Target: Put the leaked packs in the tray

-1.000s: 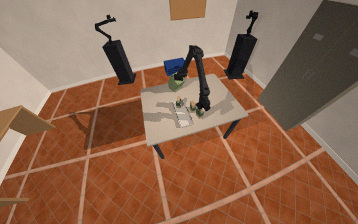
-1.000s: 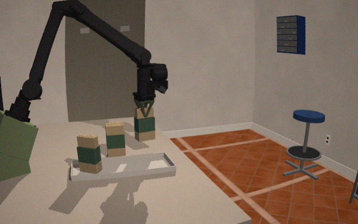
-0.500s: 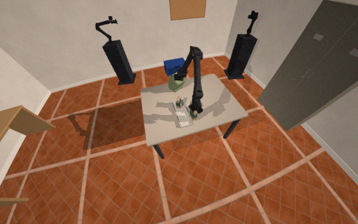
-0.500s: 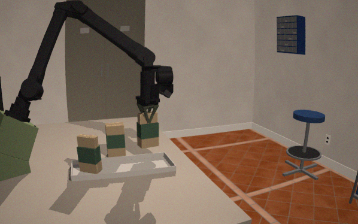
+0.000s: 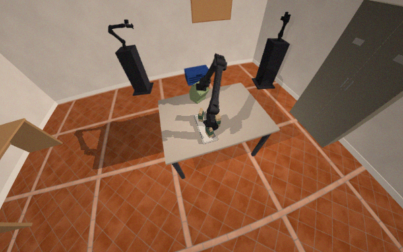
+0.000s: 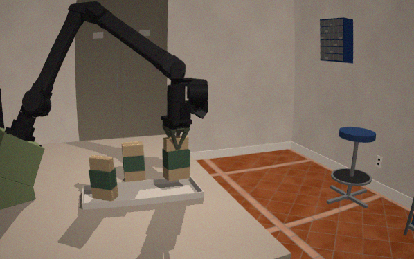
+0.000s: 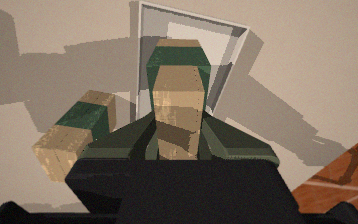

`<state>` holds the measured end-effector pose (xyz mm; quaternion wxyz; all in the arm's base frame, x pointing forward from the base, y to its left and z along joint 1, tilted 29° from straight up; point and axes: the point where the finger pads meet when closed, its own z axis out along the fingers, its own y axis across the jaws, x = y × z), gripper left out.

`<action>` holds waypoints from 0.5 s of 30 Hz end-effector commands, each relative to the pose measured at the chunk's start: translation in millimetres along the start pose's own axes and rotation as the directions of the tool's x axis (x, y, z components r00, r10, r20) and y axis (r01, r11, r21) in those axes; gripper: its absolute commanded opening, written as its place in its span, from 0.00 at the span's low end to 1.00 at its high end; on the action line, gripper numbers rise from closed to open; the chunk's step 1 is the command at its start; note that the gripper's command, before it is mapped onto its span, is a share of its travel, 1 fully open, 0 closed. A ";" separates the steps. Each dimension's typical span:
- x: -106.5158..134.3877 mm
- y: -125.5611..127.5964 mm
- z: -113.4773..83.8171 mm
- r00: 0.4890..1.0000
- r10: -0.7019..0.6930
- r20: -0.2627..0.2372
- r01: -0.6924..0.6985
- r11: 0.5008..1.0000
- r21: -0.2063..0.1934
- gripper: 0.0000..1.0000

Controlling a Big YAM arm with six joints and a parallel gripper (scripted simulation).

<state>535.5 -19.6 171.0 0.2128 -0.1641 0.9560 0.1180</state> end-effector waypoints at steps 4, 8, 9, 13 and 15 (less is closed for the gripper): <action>-23.4 -18.4 -33.0 0.997 -0.055 0.062 0.052 0.998 0.034 0.24; -23.6 -20.1 -22.7 0.997 -0.061 0.054 0.060 0.998 0.027 0.24; -23.4 -23.6 -28.3 0.996 -0.057 0.061 0.055 0.998 0.036 0.24; -21.5 -21.1 -28.7 0.997 -0.059 0.059 0.057 0.998 0.035 0.24; -21.5 -21.1 -28.7 0.997 -0.059 0.059 0.057 0.998 0.035 0.24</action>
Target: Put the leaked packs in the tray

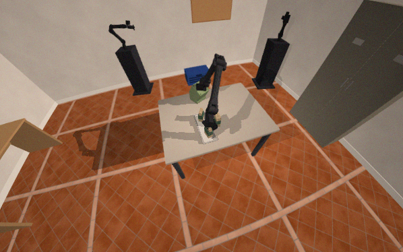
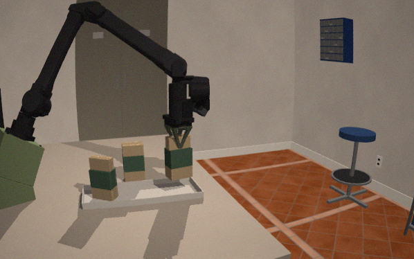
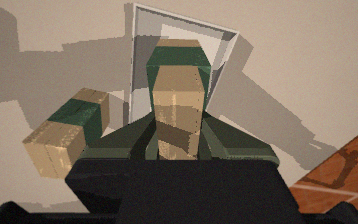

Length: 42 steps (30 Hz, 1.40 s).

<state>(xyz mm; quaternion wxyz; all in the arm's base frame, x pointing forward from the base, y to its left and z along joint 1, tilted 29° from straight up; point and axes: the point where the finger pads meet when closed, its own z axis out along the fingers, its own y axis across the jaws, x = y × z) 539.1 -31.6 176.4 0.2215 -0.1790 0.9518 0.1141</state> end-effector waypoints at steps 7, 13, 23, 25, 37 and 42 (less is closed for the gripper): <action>-19.0 -10.3 -21.3 0.999 -0.025 0.046 0.024 0.999 0.031 0.24; -13.7 -8.2 -3.9 0.999 -0.023 0.029 0.022 1.000 0.019 0.24; -4.2 -1.8 15.9 1.000 -0.002 0.011 0.002 1.000 0.008 0.24; -25.3 -8.9 2.7 0.998 -0.016 0.056 0.014 0.999 0.032 0.24; -24.5 -2.9 30.1 0.998 -0.021 0.051 0.020 1.000 0.024 0.24; -15.9 -7.3 36.8 0.999 -0.005 0.034 0.004 1.000 0.020 0.24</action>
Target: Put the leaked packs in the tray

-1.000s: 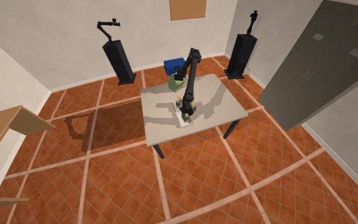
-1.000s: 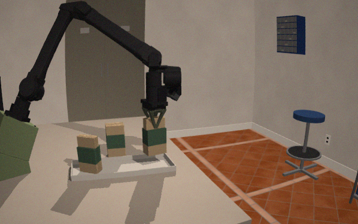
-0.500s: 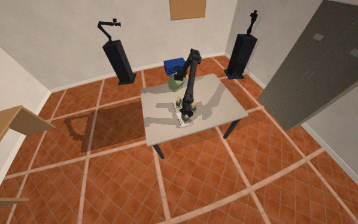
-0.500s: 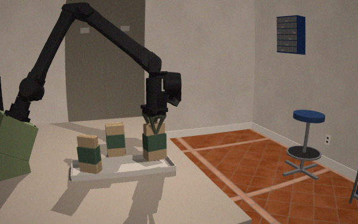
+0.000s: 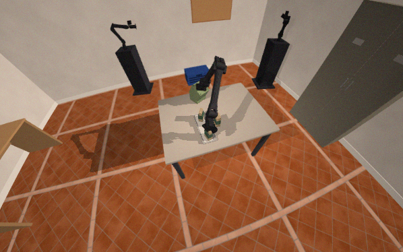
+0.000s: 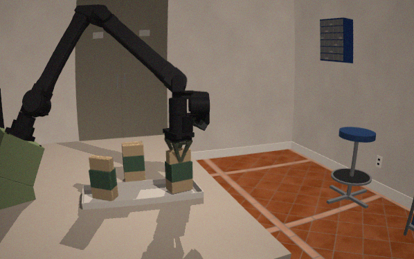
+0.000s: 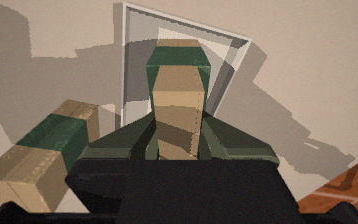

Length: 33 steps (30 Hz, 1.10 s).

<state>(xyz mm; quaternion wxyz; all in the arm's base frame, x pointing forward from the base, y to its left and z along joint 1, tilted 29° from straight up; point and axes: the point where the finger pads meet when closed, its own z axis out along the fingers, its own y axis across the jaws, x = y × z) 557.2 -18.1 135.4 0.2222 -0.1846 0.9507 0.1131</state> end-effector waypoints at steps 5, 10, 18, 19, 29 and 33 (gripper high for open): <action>-17.4 -4.9 -12.4 0.999 0.002 0.040 -0.003 1.000 0.022 0.24; -17.1 -4.8 -12.4 0.999 0.003 0.039 -0.004 1.000 0.022 0.24; -17.1 -4.8 -12.4 0.999 0.003 0.039 -0.004 1.000 0.022 0.24; -17.1 -4.8 -12.4 0.999 0.003 0.039 -0.004 1.000 0.022 0.24; -17.1 -4.8 -12.4 0.999 0.003 0.039 -0.004 1.000 0.022 0.24; -17.1 -4.8 -12.4 0.999 0.003 0.039 -0.004 1.000 0.022 0.24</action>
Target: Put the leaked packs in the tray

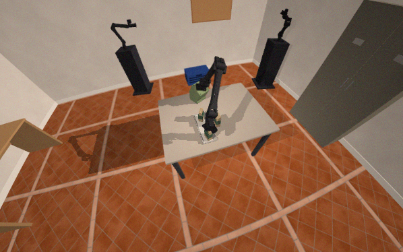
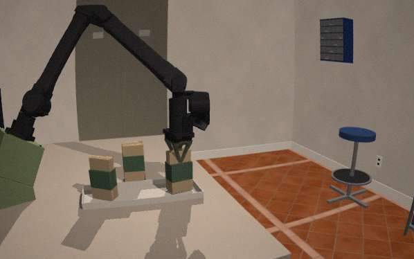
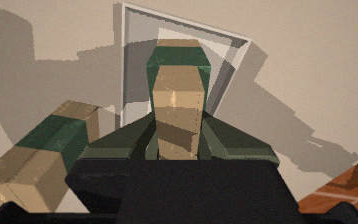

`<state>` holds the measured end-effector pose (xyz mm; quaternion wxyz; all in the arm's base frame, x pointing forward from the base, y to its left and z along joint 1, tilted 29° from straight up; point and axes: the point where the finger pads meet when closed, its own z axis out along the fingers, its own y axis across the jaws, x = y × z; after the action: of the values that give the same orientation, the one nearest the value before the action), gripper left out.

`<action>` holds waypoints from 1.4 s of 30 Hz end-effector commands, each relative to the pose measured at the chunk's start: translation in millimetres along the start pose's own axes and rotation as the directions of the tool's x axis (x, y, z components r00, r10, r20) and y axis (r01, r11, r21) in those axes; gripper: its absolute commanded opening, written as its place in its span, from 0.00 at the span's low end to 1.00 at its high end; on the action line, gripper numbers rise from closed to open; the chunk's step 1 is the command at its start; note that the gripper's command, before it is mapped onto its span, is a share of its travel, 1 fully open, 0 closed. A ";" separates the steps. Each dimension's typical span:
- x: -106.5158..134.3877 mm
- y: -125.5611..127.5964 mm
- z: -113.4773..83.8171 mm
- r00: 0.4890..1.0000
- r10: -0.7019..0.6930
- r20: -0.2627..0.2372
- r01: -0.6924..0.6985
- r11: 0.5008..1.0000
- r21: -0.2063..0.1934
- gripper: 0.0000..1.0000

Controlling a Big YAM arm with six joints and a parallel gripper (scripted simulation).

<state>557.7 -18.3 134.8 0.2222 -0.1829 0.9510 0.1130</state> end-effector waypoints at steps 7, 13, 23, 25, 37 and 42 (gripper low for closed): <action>-17.1 -4.3 -13.1 0.999 0.000 0.039 0.000 1.000 0.021 0.77; -17.0 -4.3 -12.9 0.999 0.000 0.039 0.000 1.000 0.021 0.77; -17.0 -4.3 -12.9 0.999 0.000 0.039 0.000 1.000 0.021 0.77; -17.0 -4.3 -12.9 0.999 0.000 0.039 0.000 1.000 0.021 0.77; -17.0 -4.3 -12.9 0.999 0.000 0.039 0.000 1.000 0.021 0.77; -17.0 -4.3 -12.9 0.999 0.000 0.039 0.000 1.000 0.021 0.77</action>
<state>557.8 -18.5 135.2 0.2226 -0.1828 0.9509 0.1129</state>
